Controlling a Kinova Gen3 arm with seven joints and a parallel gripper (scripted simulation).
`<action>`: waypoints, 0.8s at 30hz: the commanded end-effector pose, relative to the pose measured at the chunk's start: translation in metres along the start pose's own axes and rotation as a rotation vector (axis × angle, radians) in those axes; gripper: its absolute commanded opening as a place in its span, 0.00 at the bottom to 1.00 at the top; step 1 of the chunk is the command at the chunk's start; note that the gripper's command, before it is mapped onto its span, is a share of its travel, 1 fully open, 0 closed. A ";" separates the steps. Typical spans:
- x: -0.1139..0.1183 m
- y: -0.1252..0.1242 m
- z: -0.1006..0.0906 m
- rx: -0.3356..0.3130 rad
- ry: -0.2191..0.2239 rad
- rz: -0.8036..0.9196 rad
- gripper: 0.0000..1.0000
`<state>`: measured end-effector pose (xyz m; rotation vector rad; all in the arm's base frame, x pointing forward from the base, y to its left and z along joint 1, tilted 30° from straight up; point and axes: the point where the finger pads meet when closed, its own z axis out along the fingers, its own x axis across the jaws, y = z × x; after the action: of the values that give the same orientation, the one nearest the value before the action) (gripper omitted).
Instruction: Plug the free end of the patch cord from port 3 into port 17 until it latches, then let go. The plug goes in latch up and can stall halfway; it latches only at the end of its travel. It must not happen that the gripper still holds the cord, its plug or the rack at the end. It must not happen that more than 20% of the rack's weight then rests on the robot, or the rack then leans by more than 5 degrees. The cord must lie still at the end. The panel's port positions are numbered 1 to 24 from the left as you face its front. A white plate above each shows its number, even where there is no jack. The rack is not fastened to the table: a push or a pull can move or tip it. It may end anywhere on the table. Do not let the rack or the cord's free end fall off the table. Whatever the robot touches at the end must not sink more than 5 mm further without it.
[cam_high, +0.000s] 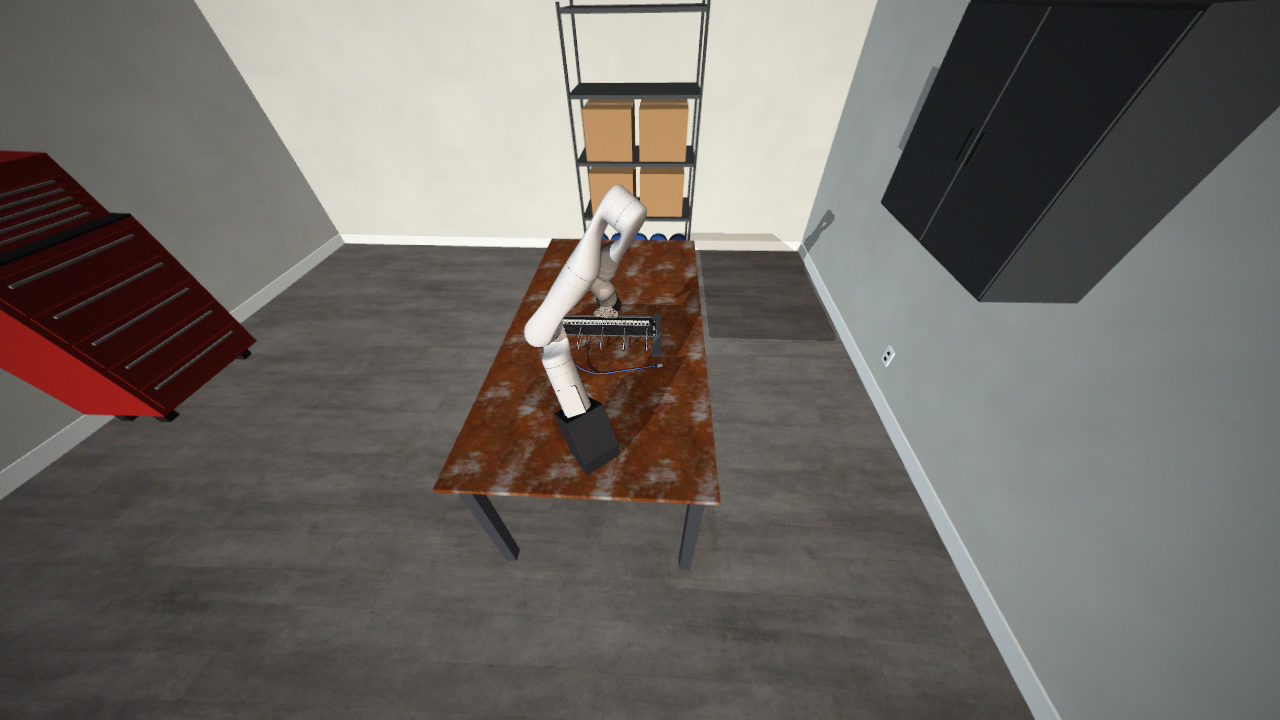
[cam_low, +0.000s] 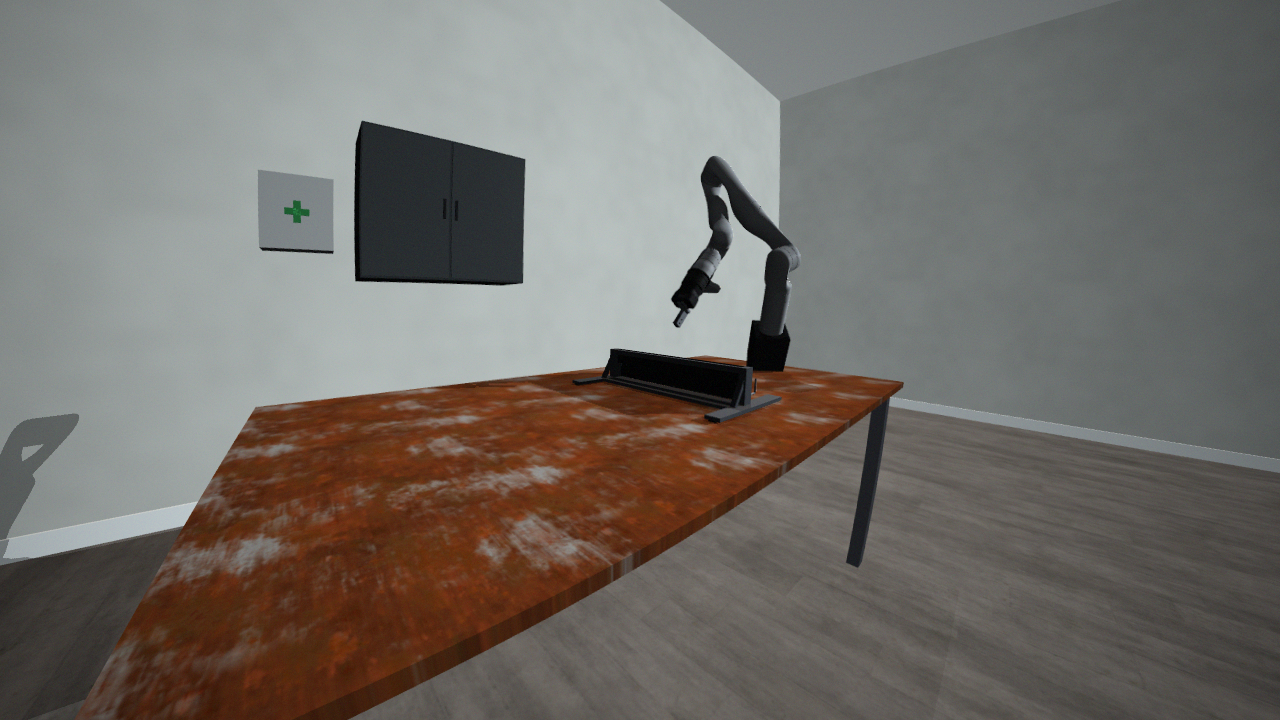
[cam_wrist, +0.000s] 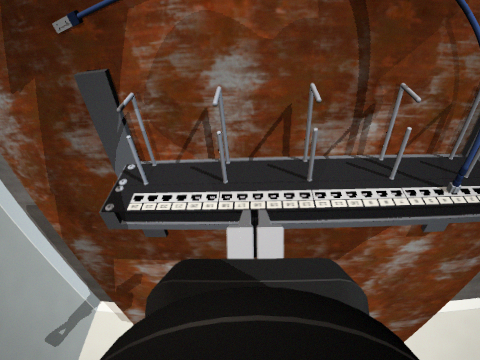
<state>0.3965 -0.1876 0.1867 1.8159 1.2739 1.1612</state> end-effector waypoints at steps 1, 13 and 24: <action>0.013 -0.002 0.016 0.009 0.030 -0.006 0.00; 0.013 -0.002 0.057 0.009 0.030 -0.006 0.00; 0.014 -0.002 0.072 0.009 0.030 -0.006 0.00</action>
<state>0.4613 -0.1774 0.1595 1.8079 1.2973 1.1794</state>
